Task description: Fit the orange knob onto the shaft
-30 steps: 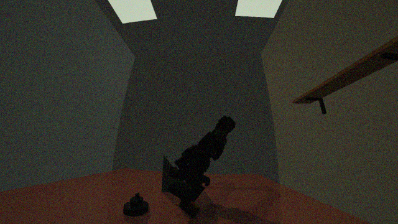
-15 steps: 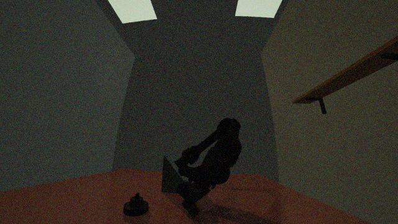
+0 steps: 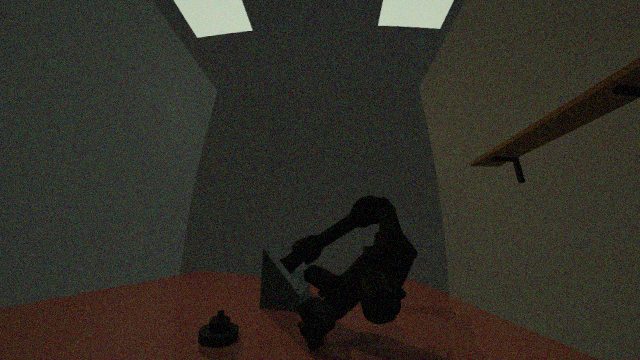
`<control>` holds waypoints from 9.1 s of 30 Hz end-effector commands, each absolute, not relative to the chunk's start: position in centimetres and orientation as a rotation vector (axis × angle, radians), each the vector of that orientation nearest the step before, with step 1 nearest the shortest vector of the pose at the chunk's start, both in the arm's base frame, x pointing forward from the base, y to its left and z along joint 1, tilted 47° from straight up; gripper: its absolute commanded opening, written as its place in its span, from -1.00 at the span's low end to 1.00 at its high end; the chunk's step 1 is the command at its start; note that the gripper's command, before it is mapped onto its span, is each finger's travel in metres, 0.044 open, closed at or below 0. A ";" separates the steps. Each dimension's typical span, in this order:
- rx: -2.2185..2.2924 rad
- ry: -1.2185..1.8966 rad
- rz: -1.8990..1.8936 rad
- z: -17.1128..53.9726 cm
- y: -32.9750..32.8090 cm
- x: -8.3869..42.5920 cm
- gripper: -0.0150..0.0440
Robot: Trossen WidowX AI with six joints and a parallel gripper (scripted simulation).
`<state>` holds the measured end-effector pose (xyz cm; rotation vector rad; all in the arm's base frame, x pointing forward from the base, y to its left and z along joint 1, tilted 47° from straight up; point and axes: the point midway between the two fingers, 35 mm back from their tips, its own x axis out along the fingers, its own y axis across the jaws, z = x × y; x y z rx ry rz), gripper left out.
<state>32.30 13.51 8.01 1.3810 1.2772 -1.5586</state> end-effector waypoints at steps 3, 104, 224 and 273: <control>1.287 1.213 -1.609 8.4 14.0 32.5 0.12; 2.076 1.676 -1.053 15.9 7.6 32.6 1.00; 0.529 1.340 0.704 8.3 15.9 33.4 -0.29; 0.543 1.363 0.688 10.2 0.9 34.3 -0.49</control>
